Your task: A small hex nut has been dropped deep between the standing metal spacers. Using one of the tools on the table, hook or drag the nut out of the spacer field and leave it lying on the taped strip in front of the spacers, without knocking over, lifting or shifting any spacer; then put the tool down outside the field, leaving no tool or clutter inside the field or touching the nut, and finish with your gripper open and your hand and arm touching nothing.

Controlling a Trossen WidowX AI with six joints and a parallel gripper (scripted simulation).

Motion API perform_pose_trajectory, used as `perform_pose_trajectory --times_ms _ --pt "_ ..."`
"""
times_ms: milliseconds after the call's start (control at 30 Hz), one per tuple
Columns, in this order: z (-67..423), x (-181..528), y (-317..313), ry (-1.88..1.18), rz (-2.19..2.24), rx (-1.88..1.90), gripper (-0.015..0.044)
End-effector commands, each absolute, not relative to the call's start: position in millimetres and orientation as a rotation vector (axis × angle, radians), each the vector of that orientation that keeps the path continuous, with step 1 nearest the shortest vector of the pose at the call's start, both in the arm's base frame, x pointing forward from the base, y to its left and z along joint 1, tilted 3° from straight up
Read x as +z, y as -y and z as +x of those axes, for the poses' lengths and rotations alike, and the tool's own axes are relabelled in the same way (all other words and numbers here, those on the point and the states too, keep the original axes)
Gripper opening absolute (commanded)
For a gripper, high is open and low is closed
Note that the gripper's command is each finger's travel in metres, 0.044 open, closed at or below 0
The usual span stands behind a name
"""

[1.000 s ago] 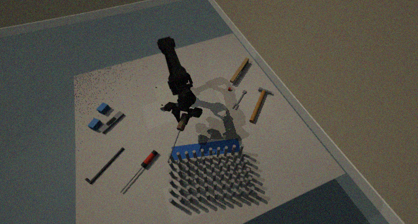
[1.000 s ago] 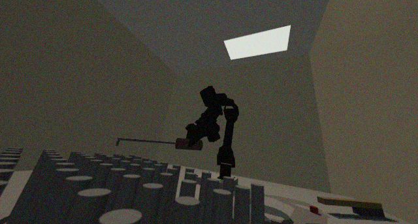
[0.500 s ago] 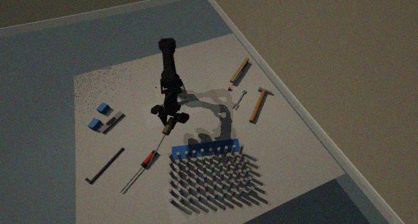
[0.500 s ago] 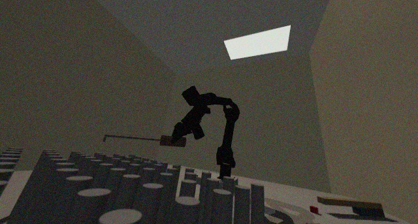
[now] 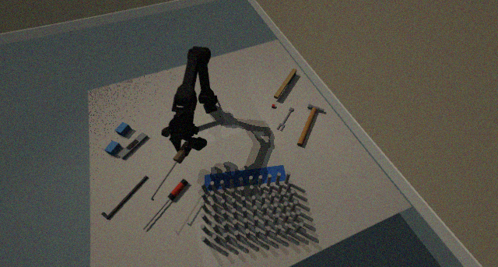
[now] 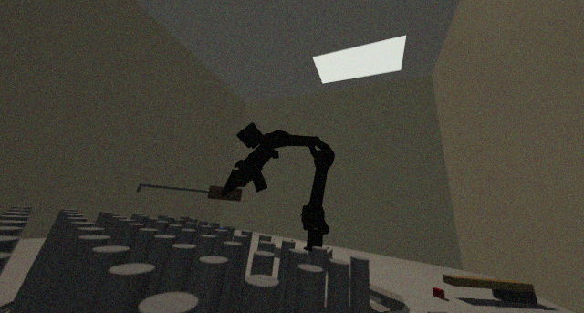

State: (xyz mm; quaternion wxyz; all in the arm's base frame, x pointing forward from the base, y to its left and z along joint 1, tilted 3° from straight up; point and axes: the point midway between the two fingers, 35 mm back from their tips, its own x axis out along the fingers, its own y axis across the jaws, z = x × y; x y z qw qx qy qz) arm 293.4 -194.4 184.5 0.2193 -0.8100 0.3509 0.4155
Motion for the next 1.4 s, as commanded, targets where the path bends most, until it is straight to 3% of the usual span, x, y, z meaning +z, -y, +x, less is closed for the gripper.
perform_pose_trajectory --times_ms 0,300,1367 --pt "286 190 218 -0.998 -2.243 1.126 0.0" --pt "263 194 258 -1.057 -2.227 1.102 0.0" --pt "270 169 263 -1.058 -2.228 1.1 0.0"
